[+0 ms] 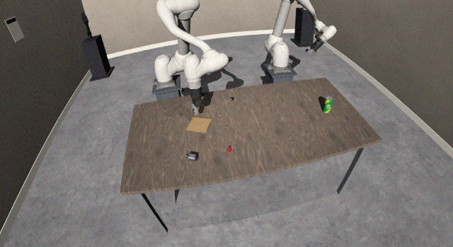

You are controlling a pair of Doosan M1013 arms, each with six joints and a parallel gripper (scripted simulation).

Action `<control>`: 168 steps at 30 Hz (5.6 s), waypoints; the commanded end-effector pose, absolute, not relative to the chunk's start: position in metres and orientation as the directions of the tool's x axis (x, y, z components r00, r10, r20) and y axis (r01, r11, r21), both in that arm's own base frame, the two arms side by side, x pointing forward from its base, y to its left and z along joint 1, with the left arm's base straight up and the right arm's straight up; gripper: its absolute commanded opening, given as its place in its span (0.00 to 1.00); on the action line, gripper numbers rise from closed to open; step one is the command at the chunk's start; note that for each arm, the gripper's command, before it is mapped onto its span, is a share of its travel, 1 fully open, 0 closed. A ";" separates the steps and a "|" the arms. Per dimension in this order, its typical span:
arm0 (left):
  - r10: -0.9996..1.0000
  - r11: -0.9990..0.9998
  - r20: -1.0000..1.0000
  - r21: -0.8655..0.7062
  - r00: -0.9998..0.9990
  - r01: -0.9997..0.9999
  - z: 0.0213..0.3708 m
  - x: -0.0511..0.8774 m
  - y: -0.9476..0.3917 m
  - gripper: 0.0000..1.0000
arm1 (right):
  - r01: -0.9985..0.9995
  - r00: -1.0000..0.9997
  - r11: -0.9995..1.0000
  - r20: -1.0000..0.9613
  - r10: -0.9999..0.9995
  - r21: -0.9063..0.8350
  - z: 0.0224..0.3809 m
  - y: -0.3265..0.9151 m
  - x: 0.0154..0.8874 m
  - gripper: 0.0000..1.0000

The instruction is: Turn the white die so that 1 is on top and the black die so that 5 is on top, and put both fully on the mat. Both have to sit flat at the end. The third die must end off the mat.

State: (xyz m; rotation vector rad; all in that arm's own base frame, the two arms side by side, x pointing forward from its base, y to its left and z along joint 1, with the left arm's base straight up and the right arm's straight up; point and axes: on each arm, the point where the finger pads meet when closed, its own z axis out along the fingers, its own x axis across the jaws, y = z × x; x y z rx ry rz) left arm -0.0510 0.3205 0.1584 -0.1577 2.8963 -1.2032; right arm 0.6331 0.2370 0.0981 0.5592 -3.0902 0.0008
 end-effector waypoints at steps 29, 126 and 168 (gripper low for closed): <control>-0.093 0.702 0.038 -0.706 -0.995 -0.092 0.159 -0.051 0.321 1.00 | -0.350 -0.937 0.937 0.000 -0.350 0.000 0.028 0.237 0.634 0.40; -0.093 0.702 0.038 -0.706 -0.995 -0.092 0.159 -0.051 0.321 1.00 | -0.350 -0.937 0.937 0.000 -0.350 0.000 0.024 0.237 0.634 0.40; -0.093 0.702 0.038 -0.706 -0.995 -0.092 0.159 -0.051 0.321 1.00 | -0.350 -0.937 0.937 0.000 -0.350 0.000 0.051 0.237 0.634 0.70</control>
